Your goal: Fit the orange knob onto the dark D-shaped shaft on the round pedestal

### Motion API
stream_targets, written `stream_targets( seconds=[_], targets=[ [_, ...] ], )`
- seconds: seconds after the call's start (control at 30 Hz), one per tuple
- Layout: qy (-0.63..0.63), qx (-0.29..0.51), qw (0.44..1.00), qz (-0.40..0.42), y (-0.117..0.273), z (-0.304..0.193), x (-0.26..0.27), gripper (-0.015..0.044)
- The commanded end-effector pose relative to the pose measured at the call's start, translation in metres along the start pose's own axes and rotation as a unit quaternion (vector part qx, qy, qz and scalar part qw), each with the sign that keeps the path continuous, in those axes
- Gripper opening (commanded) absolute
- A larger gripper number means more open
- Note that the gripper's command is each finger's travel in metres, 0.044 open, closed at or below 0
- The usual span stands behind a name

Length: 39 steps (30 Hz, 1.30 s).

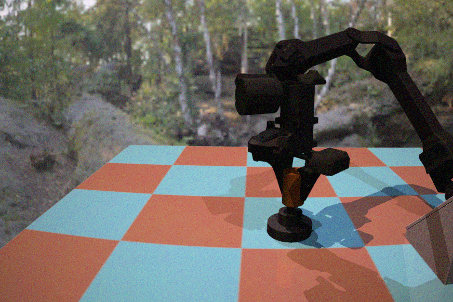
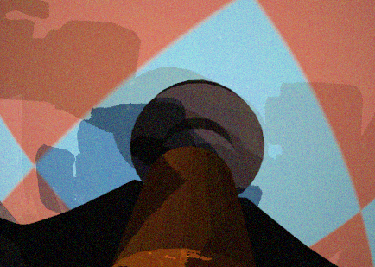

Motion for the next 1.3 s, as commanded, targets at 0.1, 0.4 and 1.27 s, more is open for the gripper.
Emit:
stream_targets(
  seconds=[0.1, 0.4, 1.27],
  targets=[
    [0.002, -0.003, 1.0, 0.0, 0.0033, 0.0014, -0.0029, 0.0],
    [0.002, -0.003, 1.0, 0.0, 0.0021, 0.0015, -0.0009, 0.0],
    [0.002, -0.003, 1.0, 0.0, -0.0012, 0.0007, -0.0022, 0.0]
  ],
)
Point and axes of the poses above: the point midway between the two fingers, 35 mm back from their tips, its own y axis back along the fingers, its own x axis across the jaws, z = x × y, the point moved 1 cm from there along y, back along the fingers, and after that the axes turned 9 degrees about -y, right-handed, at the moved point
